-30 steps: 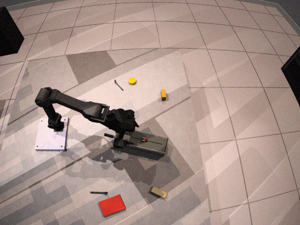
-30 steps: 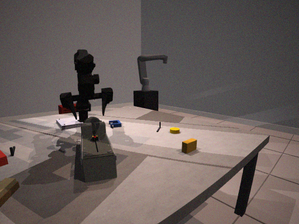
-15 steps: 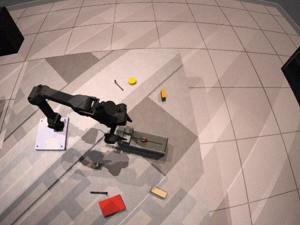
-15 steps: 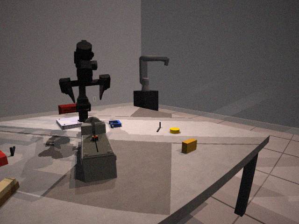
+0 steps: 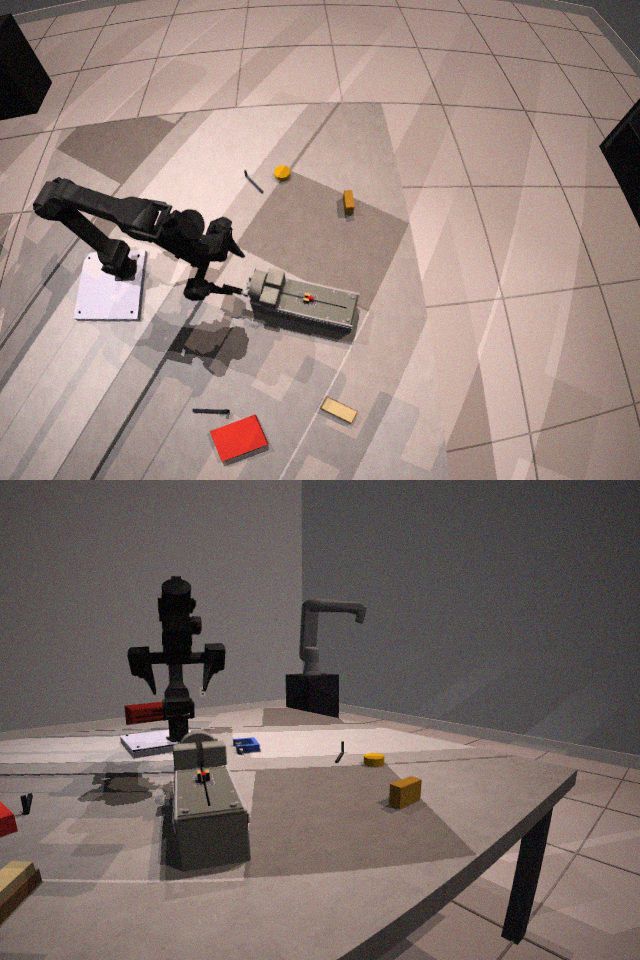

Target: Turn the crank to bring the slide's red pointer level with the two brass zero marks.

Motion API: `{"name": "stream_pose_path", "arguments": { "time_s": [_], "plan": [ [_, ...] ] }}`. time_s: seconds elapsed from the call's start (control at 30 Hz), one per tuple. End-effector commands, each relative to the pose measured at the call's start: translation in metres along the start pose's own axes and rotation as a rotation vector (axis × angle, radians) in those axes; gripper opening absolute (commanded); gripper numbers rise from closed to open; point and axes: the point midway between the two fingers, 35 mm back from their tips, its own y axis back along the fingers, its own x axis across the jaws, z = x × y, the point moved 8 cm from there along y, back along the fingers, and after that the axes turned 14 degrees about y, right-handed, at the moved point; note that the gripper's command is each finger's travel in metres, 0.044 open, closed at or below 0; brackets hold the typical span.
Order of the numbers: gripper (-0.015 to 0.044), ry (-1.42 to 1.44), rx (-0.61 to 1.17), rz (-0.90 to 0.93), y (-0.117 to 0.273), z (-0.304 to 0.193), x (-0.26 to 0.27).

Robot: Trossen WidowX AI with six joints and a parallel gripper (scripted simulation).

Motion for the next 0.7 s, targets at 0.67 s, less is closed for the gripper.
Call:
{"name": "stream_pose_path", "arguments": {
  "time_s": [0.67],
  "plan": [
    [0.044,0.011,-0.003,-0.012,-0.038,-0.057,0.011]
  ]
}}
